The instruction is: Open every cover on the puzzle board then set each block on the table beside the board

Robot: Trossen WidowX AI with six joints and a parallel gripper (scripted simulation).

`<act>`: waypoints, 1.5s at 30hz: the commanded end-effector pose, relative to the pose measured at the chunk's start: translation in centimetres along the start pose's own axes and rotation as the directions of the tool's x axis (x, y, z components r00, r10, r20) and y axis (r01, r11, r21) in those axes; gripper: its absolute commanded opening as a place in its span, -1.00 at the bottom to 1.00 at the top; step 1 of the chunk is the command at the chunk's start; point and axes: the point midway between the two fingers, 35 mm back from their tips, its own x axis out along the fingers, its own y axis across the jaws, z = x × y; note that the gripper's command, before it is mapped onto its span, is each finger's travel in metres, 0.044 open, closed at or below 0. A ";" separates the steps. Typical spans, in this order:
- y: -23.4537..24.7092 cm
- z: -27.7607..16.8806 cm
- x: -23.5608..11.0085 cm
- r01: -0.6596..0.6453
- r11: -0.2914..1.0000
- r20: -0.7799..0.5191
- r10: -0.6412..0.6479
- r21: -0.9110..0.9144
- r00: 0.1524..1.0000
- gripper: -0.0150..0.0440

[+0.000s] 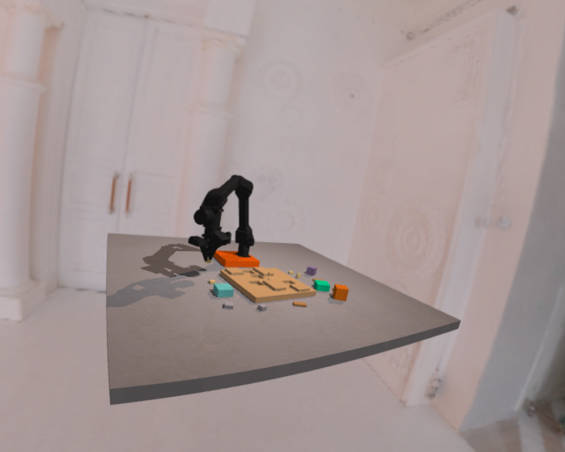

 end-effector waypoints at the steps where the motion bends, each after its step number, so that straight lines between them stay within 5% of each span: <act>1: 0.1 -0.1 1.1 -0.011 1.000 -0.006 0.011 -0.004 1.000 -0.22; 45: 0.7 -0.3 7.1 -0.011 1.000 -0.006 0.011 -0.004 1.000 -0.22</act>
